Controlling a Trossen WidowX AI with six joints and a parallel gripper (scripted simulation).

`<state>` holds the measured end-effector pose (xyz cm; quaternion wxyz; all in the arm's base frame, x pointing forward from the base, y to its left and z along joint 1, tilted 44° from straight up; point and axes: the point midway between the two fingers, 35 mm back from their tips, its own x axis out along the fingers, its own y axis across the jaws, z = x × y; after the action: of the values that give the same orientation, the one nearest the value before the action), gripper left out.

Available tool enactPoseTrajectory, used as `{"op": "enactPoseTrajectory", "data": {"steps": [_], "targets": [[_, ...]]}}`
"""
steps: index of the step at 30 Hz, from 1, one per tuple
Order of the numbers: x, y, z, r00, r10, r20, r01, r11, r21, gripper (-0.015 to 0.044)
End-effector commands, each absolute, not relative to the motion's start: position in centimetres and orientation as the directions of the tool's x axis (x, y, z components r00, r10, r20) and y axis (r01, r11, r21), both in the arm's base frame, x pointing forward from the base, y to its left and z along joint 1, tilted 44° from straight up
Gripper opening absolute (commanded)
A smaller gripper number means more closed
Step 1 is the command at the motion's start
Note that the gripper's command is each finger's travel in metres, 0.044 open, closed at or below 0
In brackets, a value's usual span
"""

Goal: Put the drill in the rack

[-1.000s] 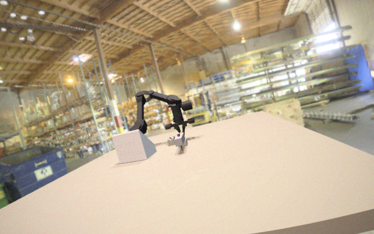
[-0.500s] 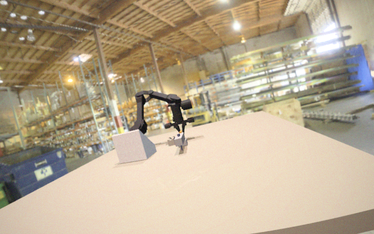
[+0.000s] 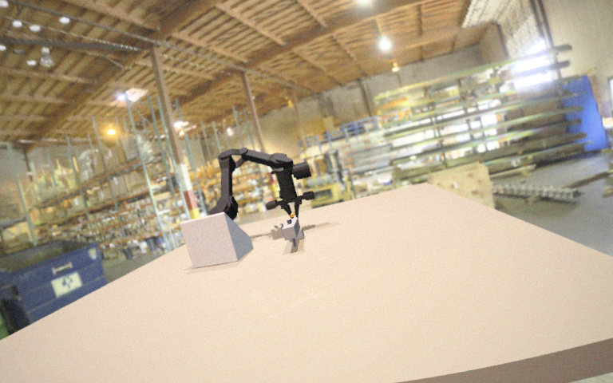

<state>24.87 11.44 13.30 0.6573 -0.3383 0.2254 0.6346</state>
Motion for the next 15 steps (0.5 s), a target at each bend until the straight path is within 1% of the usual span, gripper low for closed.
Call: {"op": "enactPoseTrajectory", "data": {"steps": [1,15], "targets": [[24.88,11.23,13.55,0.097,0.684,-0.723,-0.986,-0.033,-0.164,0.0000],[24.83,10.79,13.90,0.097,0.684,-0.723,-0.986,-0.033,-0.164,0.0000]]}}
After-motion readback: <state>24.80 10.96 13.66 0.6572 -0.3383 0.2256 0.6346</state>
